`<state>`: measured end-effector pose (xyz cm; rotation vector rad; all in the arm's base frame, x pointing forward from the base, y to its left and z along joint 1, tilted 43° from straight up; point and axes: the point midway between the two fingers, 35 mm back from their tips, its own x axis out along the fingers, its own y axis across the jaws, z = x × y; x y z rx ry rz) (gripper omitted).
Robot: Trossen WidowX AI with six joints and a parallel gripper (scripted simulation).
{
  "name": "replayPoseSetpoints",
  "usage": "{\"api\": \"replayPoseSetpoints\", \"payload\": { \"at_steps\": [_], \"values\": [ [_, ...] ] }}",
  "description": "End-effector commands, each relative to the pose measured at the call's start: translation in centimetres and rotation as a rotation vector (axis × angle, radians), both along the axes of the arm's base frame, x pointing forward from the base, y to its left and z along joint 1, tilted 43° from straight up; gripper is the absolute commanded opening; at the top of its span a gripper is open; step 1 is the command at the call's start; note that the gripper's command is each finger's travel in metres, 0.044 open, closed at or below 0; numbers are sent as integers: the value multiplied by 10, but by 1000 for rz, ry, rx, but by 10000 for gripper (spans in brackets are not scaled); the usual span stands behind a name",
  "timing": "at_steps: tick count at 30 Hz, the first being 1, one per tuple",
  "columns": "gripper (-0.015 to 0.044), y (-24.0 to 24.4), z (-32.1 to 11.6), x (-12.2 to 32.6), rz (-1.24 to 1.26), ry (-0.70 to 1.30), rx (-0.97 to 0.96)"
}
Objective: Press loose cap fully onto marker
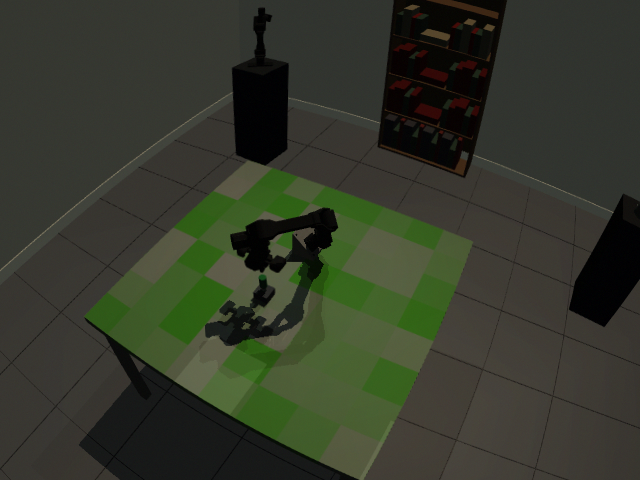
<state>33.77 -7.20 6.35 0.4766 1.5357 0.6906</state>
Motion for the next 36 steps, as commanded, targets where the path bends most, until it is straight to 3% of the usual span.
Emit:
{"api": "replayPoseSetpoints", "payload": {
  "at_steps": [1,36],
  "values": [
    [0,1,-2,0,-1,3,-3],
    [0,26,-32,-2,-1,2,-2]
  ]
}}
